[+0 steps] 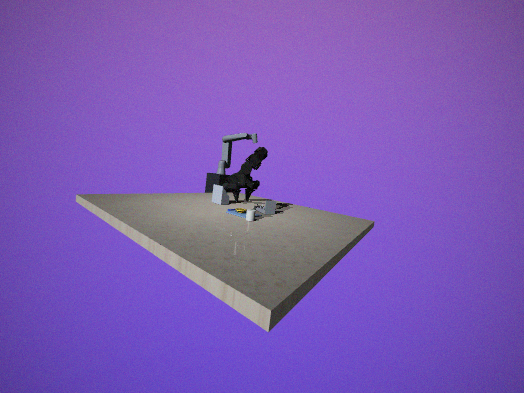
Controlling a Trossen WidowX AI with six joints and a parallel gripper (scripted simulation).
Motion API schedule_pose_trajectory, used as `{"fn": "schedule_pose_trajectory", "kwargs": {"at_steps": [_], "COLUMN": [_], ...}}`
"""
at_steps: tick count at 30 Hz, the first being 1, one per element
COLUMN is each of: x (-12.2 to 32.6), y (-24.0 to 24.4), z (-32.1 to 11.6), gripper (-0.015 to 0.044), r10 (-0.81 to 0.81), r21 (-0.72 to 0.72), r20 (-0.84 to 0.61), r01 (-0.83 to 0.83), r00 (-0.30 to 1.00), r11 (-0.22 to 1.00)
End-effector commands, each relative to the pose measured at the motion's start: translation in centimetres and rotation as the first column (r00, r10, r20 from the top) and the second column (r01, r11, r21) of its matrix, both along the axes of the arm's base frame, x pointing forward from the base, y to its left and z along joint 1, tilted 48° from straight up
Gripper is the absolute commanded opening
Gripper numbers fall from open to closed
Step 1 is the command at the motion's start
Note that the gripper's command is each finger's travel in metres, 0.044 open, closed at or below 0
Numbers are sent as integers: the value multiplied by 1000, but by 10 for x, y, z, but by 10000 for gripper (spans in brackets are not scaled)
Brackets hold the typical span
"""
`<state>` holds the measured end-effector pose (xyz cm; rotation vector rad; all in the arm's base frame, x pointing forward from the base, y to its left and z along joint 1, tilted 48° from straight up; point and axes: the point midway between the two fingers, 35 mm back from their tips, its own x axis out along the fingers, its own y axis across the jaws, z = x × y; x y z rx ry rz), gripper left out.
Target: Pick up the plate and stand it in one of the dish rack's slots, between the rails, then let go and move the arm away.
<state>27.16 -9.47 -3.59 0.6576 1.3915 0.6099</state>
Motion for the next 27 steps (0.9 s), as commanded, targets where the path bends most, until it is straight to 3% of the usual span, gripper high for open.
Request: {"fn": "schedule_pose_trajectory", "kwargs": {"at_steps": [1, 27], "x": [2, 8], "y": [3, 32], "z": [-3, -33], "gripper": [400, 400], "r10": [-10, -10], "r21": [0, 1], "r20": [6, 7], "r01": [10, 10], "r00": [1000, 1000], "r11": [1000, 1000]}}
